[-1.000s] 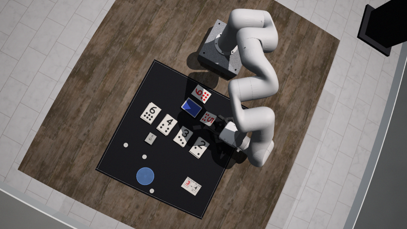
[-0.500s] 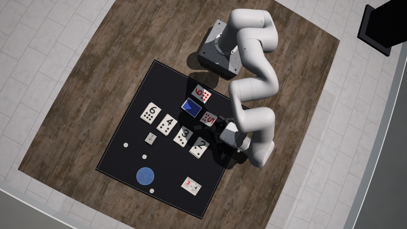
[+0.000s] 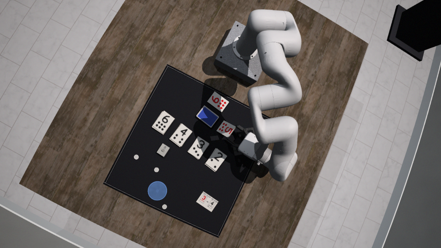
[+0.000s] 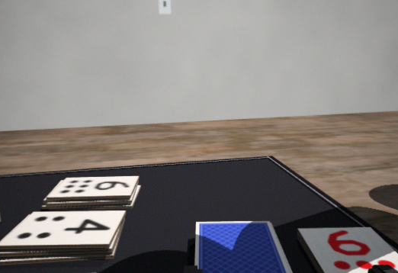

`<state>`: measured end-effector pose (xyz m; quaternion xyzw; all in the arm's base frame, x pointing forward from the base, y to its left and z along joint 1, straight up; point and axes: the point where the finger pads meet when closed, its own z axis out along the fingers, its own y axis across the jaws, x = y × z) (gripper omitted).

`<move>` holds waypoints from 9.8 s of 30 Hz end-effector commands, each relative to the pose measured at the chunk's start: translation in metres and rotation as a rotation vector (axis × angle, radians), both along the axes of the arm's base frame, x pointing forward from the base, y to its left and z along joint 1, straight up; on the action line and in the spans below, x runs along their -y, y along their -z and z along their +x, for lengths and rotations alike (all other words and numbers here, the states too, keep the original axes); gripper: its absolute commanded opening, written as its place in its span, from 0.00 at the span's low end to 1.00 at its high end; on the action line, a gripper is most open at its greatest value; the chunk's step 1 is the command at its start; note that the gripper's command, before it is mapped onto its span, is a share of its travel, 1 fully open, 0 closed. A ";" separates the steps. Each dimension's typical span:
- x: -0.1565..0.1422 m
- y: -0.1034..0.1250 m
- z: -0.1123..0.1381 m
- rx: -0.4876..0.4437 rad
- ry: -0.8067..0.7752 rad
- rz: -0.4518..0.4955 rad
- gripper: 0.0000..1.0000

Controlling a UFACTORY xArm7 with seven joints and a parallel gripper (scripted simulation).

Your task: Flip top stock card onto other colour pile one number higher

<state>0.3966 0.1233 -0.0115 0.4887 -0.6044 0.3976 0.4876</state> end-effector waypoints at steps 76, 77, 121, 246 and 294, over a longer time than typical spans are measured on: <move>-0.007 0.003 0.002 0.162 0.005 0.768 0.74; -0.007 0.003 0.002 0.166 0.005 0.787 0.74; -0.006 0.015 0.002 0.298 0.009 1.422 0.74; -0.017 0.051 0.004 0.279 0.009 1.329 0.74; -0.017 0.051 0.004 0.279 0.009 1.327 0.87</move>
